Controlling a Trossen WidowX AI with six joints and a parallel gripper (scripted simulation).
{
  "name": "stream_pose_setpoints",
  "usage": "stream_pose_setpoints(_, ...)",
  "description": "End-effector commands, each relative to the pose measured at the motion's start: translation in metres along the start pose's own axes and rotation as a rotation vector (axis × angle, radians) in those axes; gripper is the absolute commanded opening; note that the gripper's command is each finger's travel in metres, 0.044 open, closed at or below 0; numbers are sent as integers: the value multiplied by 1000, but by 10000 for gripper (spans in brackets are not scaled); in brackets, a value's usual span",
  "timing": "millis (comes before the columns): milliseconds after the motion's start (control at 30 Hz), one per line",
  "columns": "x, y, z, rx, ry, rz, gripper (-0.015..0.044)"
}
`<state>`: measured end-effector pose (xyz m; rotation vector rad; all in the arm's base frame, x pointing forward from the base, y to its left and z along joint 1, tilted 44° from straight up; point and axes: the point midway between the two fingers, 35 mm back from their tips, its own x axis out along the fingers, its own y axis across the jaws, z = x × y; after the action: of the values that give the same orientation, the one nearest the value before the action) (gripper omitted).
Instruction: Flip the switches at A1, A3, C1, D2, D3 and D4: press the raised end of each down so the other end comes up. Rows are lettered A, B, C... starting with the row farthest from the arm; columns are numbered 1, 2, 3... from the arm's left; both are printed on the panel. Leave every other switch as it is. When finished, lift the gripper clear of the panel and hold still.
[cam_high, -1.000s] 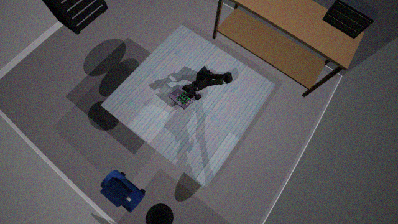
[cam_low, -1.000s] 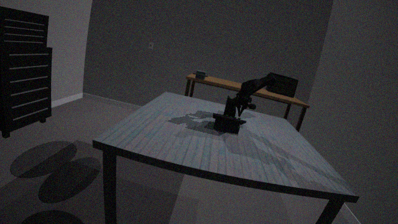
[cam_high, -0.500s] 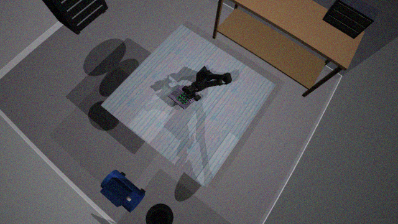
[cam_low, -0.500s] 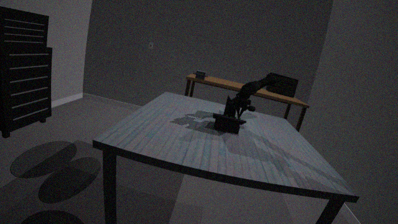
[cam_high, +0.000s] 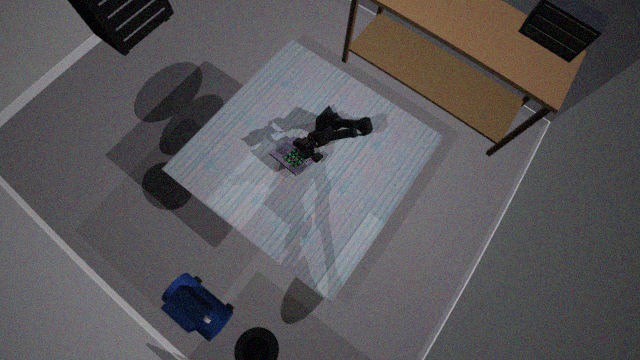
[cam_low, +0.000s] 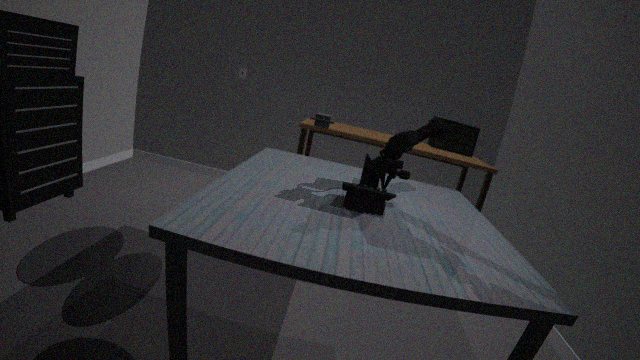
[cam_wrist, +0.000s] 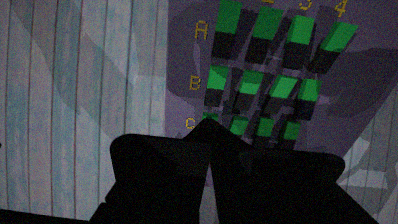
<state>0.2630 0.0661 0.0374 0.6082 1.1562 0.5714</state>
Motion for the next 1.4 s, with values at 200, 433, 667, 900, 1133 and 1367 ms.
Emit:
stream_pose_setpoints(200,0,-1,-1,5,1,-6,0)
stream_pose_setpoints(433,1,-1,-1,5,1,-6,0)
stream_pose_setpoints(667,2,-1,-1,5,1,-6,0)
stream_pose_setpoints(900,3,-1,-1,5,1,-6,0)
stream_pose_setpoints(1133,4,-1,-1,5,1,-6,0)
stream_pose_setpoints(1367,5,-1,0,5,1,-6,0)
